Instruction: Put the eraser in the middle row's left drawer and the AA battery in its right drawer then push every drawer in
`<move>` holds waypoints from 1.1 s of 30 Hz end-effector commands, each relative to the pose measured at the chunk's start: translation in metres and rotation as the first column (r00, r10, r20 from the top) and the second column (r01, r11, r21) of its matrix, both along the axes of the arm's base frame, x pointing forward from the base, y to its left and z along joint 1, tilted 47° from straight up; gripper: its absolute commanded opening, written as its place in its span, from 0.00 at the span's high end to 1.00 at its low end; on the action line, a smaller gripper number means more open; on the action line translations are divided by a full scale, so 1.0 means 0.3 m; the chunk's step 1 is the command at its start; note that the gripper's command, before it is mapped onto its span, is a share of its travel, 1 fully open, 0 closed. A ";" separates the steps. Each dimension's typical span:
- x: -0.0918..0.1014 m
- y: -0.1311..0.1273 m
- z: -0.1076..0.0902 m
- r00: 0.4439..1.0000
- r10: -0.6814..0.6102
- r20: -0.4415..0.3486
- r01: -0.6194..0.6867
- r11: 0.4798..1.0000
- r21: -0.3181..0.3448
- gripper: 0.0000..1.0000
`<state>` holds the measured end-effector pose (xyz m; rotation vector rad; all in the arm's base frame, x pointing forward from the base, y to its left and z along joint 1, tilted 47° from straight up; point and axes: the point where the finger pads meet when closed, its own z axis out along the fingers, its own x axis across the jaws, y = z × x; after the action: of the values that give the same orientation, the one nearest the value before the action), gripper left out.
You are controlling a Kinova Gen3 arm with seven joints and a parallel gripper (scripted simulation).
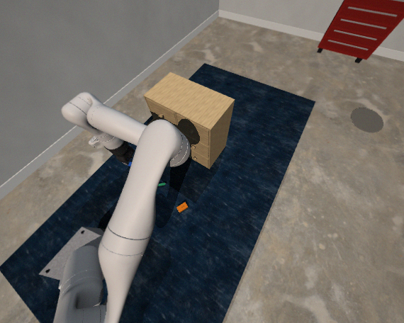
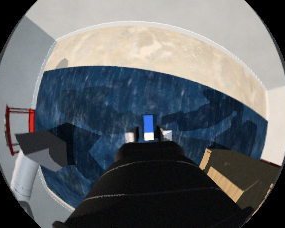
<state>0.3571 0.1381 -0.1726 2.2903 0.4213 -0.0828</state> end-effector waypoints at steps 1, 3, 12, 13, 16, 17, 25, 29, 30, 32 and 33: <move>0.001 0.004 0.002 1.000 0.001 0.001 -0.001 1.000 0.001 0.25; 0.001 0.004 0.002 1.000 0.001 0.001 -0.001 1.000 0.001 0.25; 0.001 0.003 0.001 1.000 0.001 0.001 -0.001 1.000 0.001 0.25; 0.001 0.003 0.001 1.000 0.001 0.001 -0.001 1.000 0.001 0.25; 0.002 -0.001 -0.003 1.000 0.003 0.002 -0.003 1.000 -0.001 0.25; 0.002 -0.003 -0.005 1.000 0.003 0.002 -0.003 1.000 -0.003 0.25; 0.006 -0.028 -0.027 1.000 0.005 0.003 -0.005 1.000 -0.006 0.25; 0.011 -0.052 -0.050 1.000 0.005 0.003 -0.005 1.000 -0.006 0.25; 0.012 -0.059 -0.056 1.000 0.005 0.003 -0.005 1.000 -0.006 0.25; 0.014 -0.072 -0.068 1.000 0.005 0.003 -0.005 1.000 -0.006 0.25; 0.015 -0.078 -0.073 1.000 0.005 0.003 -0.005 1.000 -0.006 0.25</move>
<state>0.3630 0.1197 -0.1909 2.2850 0.4270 -0.0706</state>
